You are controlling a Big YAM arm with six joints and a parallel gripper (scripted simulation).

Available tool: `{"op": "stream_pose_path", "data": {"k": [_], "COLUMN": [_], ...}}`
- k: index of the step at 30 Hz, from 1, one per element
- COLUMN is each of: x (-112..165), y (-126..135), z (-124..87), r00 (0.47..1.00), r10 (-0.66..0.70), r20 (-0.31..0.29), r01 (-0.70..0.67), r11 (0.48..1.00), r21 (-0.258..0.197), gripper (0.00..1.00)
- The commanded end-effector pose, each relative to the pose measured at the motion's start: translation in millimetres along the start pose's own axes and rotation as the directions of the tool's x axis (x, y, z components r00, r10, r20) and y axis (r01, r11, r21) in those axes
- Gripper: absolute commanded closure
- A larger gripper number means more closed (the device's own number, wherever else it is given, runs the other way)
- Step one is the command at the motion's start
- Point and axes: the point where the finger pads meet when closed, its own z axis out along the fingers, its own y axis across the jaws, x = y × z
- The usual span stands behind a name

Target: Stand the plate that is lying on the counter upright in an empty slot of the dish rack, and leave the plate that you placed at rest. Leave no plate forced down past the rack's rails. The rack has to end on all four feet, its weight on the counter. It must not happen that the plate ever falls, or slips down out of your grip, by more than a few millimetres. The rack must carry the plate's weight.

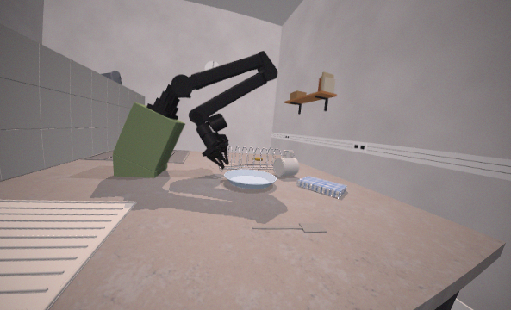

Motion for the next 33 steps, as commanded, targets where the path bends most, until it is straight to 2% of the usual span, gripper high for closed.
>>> {"op": "stream_pose_path", "data": {"k": [1, 33], "x": [1.0, 3.3], "y": [0.7, 2.5], "z": [2.7, 12.6], "r00": [1.0, 1.0], "r10": [-0.004, -0.011], "r20": [-0.001, -0.009], "r01": [0.004, 0.011], "r11": [1.0, 1.0], "r21": [0.002, -0.005], "gripper": [0.74, 0.74]}}
